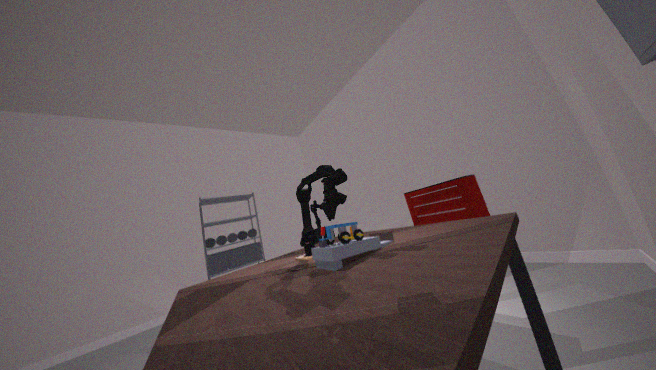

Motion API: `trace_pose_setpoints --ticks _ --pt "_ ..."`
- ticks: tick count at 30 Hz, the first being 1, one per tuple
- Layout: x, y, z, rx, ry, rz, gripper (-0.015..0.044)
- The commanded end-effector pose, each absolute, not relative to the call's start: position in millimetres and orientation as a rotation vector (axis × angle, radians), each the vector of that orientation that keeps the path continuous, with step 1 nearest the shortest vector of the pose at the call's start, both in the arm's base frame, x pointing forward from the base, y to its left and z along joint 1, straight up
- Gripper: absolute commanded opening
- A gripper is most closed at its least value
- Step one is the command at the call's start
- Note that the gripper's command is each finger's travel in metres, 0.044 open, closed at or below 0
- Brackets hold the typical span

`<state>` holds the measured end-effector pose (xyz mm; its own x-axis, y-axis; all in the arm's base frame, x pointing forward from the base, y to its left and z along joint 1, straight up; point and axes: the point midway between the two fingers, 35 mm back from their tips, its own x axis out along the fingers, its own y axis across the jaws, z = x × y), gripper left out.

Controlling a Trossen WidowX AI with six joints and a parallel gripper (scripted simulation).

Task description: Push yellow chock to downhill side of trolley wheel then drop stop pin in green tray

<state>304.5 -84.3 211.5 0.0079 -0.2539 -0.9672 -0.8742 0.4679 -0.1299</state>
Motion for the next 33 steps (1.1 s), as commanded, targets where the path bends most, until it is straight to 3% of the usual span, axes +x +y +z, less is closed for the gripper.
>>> trace_pose_setpoints --ticks 1,7,33 --pt "300 -106 216 -1.145 1.525 0.772 0.0190" --pt "294 -128 219 -1.265 1.514 0.914 0.0190" --pt "293 -135 194 -1.266 1.514 0.914 0.0190"
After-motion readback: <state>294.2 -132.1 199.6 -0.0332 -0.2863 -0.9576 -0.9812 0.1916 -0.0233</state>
